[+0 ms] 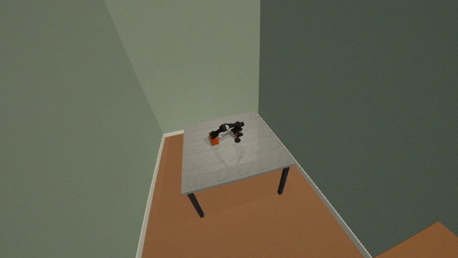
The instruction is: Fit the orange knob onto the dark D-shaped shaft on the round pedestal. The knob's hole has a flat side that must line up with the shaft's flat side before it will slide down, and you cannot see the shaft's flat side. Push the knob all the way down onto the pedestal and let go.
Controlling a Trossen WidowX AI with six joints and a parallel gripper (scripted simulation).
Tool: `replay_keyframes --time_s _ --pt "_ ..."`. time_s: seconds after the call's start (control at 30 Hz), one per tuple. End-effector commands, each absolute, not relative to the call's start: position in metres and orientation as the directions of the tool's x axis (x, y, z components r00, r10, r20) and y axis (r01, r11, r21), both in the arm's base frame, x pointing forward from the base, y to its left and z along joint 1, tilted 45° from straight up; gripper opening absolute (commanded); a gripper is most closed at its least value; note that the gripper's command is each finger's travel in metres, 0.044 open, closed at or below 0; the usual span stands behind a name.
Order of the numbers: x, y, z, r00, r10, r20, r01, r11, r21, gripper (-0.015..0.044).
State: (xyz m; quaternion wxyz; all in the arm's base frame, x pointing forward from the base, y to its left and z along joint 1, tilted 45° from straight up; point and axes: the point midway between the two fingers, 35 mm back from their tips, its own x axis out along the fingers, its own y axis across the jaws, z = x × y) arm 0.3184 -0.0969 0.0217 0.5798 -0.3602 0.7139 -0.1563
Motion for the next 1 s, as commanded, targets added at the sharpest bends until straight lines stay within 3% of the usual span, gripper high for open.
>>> replay_keyframes --time_s 0.0,0.77,0.97 --pt "0.3198 -0.0973 0.0222 -0.064 -0.697 -0.714 -0.351 0.686 -0.638 0.0000" --pt "0.3199 -0.0957 0.0238 -0.064 -0.697 -0.714 -0.351 0.686 -0.638 0.0000" --pt "0.3200 -0.0958 0.0233 -0.064 -0.697 -0.714 -0.502 0.641 -0.580 0.0000"
